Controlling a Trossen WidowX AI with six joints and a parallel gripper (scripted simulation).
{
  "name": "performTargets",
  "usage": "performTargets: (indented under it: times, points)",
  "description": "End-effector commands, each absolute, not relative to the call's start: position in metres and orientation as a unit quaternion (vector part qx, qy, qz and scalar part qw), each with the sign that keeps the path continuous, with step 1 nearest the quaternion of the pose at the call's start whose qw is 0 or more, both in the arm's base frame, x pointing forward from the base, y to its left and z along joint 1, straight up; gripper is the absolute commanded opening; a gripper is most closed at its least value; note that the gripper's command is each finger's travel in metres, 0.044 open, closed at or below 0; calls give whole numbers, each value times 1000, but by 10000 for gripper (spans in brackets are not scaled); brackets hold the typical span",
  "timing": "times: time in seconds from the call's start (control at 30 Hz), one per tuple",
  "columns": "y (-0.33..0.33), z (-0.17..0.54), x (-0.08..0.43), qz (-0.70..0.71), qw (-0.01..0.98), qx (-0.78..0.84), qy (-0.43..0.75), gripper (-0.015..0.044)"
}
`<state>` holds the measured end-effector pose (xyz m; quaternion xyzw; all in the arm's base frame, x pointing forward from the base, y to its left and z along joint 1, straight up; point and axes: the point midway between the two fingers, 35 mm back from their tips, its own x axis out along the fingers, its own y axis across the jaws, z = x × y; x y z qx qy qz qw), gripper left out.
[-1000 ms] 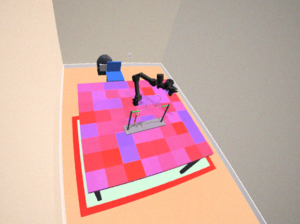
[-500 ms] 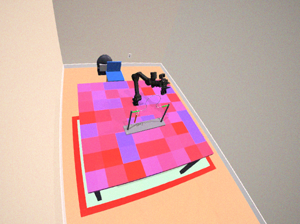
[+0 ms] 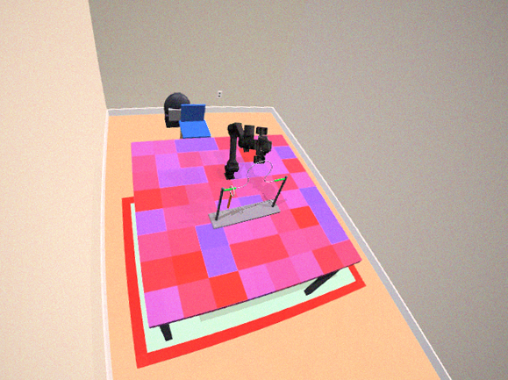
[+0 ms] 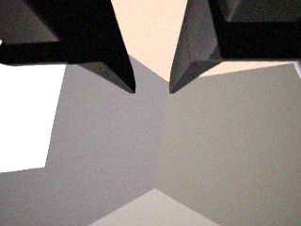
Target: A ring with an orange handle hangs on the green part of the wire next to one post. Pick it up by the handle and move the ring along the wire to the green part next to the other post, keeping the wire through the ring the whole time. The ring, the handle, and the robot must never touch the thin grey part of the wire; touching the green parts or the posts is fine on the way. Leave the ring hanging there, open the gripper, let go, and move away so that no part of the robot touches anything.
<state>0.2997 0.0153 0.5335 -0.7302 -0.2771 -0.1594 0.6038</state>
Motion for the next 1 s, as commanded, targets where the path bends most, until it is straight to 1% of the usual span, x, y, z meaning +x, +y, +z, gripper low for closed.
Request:
performTargets:
  times: [0.0,0.2,0.5,0.77,0.97]
  points:
    - [-18,516,308,-169,607,-737,-245,160]
    - [-64,495,314,-180,622,-733,-206,160]
    - [-127,444,325,-169,678,-699,-153,160]
    - [-200,367,317,-153,760,-625,-90,160]
    - [-216,296,311,-110,831,-542,-64,160]
